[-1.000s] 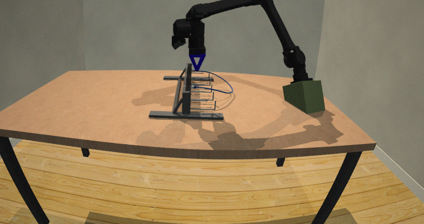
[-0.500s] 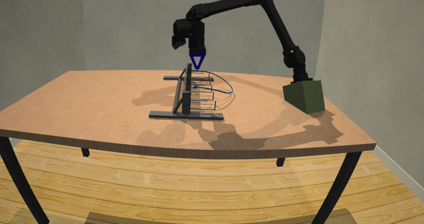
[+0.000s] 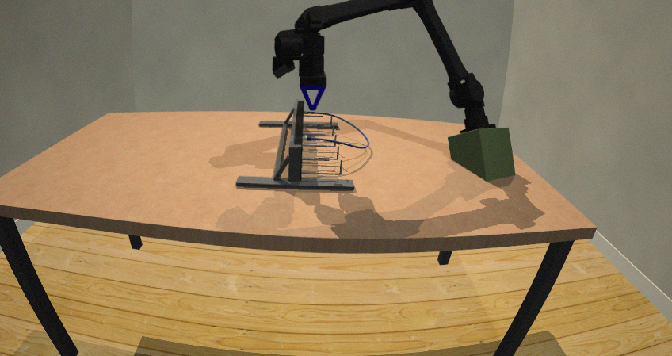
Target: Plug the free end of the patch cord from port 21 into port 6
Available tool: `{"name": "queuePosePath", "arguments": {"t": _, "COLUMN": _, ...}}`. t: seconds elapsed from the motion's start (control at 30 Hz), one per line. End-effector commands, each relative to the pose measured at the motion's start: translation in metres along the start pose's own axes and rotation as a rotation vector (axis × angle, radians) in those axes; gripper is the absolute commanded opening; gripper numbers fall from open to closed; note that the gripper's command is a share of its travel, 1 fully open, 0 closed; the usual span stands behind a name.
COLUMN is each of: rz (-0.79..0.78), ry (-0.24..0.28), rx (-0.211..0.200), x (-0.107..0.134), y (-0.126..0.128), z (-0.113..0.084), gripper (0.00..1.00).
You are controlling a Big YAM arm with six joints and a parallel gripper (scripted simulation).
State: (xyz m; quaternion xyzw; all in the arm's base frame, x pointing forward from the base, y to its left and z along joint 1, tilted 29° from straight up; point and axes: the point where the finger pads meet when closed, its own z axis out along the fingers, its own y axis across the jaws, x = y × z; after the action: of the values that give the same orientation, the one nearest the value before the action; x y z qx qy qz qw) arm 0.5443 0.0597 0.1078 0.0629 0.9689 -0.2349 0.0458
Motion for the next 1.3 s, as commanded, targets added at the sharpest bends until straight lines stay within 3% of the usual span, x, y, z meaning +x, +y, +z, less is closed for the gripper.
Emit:
{"name": "queuePosePath", "arguments": {"t": 0.0, "rz": 0.014, "ry": -0.056, "rx": -0.024, "x": -0.011, "y": 0.008, "z": -0.027, "gripper": 0.00}}
{"name": "queuePosePath", "arguments": {"t": 1.27, "rz": 0.009, "ry": -0.030, "rx": -0.014, "x": -0.008, "y": 0.011, "z": -0.011, "gripper": 0.00}}
